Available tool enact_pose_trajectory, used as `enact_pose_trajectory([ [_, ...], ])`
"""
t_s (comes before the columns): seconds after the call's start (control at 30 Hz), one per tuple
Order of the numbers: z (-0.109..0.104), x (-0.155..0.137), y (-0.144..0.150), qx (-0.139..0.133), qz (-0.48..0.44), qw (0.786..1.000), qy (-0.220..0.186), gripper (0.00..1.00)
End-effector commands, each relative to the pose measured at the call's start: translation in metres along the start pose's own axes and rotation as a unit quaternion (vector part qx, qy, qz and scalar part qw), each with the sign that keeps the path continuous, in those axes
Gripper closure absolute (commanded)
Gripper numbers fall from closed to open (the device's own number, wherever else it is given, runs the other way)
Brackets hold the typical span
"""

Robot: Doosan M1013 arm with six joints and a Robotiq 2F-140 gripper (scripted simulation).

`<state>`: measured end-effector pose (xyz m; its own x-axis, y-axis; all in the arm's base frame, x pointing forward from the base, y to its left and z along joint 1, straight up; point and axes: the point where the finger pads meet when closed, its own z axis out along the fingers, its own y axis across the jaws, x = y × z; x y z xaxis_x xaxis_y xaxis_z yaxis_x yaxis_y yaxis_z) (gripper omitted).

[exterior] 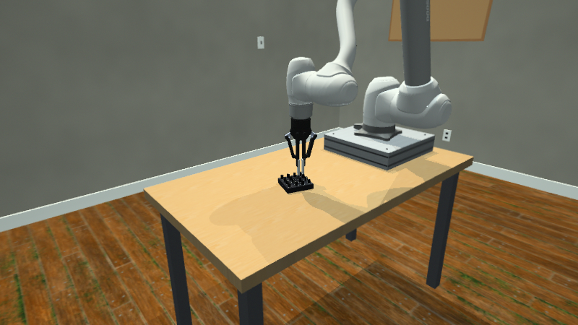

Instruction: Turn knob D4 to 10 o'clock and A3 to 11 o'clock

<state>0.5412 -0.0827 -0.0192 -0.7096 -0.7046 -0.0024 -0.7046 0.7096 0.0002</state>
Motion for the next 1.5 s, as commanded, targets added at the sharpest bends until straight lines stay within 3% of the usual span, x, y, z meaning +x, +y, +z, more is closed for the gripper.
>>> enact_pose_trajectory([
  [0.0,-0.0001,0.0,0.0,0.0,0.0,1.0,0.0,0.95],
  [0.4,-0.0001,0.0,0.0,0.0,0.019,1.0,0.0,0.95],
  [0.87,-0.0001,0.0,0.0,0.0,0.11,0.994,0.0,0.95],
  [1.23,-0.0001,0.0,0.0,0.0,0.219,0.976,0.0,0.95],
  [1.47,-0.0001,0.0,0.0,0.0,0.311,0.951,0.0,0.95],
])
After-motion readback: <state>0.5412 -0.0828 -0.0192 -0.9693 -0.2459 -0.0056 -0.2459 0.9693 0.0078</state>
